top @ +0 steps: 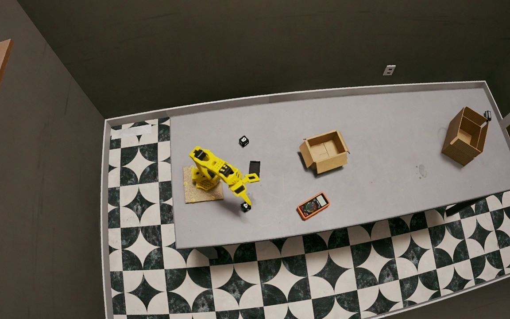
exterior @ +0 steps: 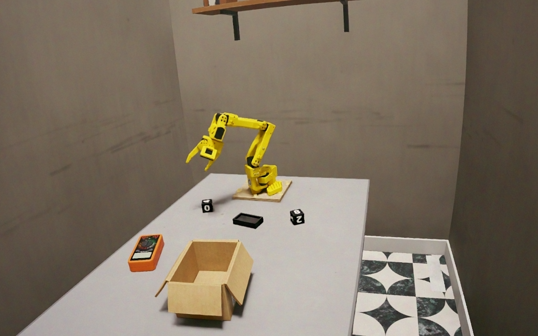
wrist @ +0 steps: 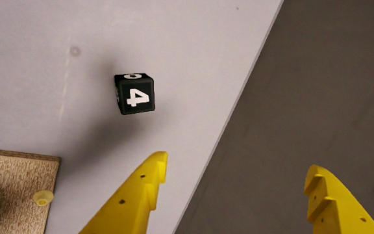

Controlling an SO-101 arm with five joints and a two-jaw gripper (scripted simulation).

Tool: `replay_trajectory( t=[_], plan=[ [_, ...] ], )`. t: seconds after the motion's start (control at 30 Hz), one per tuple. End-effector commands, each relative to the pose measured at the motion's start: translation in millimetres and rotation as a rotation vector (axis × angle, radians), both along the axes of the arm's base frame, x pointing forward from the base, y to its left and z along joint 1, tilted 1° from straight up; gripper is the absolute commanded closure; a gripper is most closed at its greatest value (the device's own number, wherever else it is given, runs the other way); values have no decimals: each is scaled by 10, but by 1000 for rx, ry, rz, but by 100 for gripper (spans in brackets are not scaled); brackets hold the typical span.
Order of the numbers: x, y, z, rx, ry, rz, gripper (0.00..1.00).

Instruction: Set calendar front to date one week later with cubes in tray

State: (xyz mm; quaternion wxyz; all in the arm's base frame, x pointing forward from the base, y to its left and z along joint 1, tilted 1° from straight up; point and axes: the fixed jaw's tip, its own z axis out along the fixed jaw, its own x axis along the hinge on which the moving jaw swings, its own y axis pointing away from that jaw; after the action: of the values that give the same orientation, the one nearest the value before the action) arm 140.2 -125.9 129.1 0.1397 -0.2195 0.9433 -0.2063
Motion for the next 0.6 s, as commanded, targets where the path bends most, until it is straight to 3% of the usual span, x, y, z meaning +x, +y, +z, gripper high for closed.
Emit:
replay_trajectory(
  t=[0.0, 0.57],
  plan=[
    [12, 16, -28, -1, -12, 0, 65],
    [12, 18, -102, 18, 10, 1, 65]
  ],
)
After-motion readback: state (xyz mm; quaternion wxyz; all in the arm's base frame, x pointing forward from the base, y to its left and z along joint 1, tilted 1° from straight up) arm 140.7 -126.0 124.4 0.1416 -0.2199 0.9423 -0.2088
